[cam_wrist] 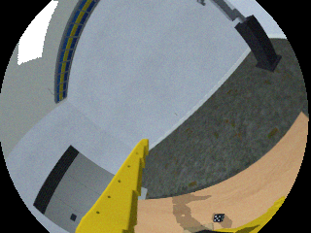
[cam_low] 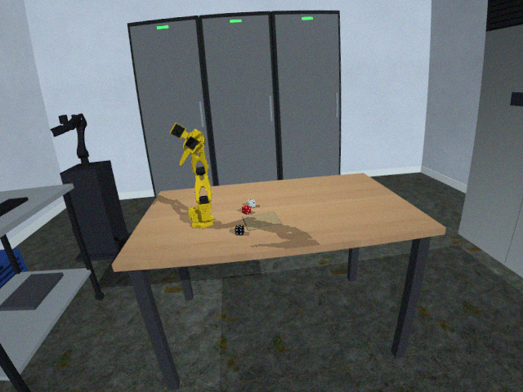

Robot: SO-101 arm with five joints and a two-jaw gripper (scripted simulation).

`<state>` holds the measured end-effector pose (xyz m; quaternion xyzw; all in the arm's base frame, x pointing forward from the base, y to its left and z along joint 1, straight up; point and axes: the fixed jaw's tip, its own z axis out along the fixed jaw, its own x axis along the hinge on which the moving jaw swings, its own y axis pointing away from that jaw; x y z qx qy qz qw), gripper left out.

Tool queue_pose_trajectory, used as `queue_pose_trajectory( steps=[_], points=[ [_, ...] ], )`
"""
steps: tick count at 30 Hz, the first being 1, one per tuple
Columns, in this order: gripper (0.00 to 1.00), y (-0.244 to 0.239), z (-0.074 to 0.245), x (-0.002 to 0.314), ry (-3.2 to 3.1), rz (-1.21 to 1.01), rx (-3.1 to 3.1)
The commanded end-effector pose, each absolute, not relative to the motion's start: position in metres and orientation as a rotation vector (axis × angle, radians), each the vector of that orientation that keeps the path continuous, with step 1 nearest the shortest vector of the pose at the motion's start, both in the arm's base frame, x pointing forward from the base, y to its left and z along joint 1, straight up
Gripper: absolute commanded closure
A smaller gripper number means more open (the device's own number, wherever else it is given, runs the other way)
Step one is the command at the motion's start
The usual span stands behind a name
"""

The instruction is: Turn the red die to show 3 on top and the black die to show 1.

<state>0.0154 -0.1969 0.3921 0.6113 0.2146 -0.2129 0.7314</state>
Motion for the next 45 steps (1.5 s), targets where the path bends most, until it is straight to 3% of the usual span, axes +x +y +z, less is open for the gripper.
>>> queue_pose_trajectory(
  steps=[1,27,36,45],
  points=[
    [0.0,-0.196,0.393,0.015,0.471,-0.468,1.344],
    [0.02,-0.201,0.383,0.021,0.525,-0.47,1.367],
    [0.09,-0.211,0.354,0.039,0.699,-0.472,1.422],
    [0.24,-0.216,0.278,0.08,1.126,-0.464,1.468]
  ],
)
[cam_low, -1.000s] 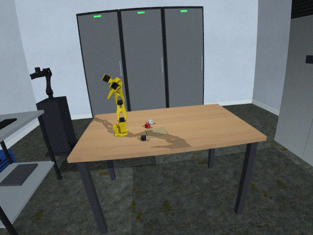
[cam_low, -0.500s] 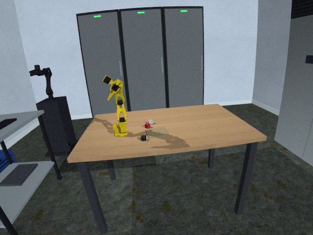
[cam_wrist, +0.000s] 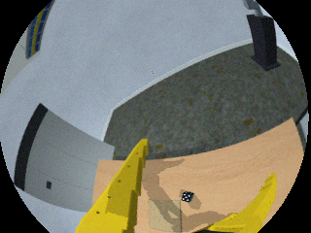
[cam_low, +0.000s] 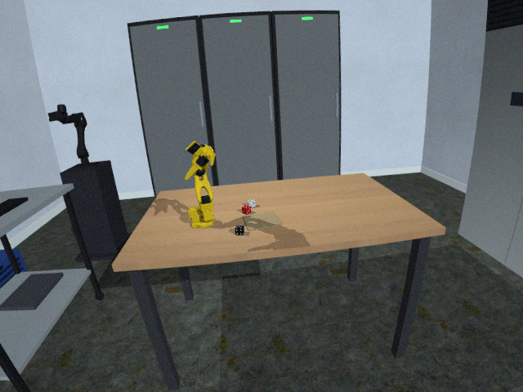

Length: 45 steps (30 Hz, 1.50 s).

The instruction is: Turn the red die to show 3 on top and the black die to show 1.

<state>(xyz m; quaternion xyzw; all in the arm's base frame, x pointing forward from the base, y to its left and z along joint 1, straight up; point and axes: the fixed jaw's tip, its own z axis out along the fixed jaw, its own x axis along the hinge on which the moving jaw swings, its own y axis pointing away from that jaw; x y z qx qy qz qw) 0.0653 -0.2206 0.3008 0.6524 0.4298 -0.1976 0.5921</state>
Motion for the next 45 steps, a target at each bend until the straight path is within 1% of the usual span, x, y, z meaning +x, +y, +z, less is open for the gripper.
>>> queue_pose_trajectory(
  steps=[1,4,6,13,17,21,23,27,32,40,45],
  points=[
    [0.26,-0.215,0.267,0.085,1.185,-0.461,1.465],
    [0.33,-0.208,0.234,0.099,1.369,-0.451,1.444],
    [0.33,-0.208,0.234,0.099,1.369,-0.451,1.444],
    [0.46,-0.179,0.156,0.122,1.794,-0.414,1.32],
    [0.53,-0.159,0.117,0.127,2.001,-0.389,1.219],
    [0.58,-0.141,0.087,0.128,2.162,-0.364,1.119],
    [0.58,-0.141,0.087,0.128,2.162,-0.364,1.119],
    [0.62,-0.127,0.067,0.126,2.272,-0.344,1.04],
    [0.64,-0.118,0.053,0.125,2.341,-0.33,0.984],
    [0.65,-0.116,0.05,0.124,2.357,-0.327,0.97],
    [0.65,-0.118,0.054,0.127,2.339,-0.341,0.936]
  ],
)
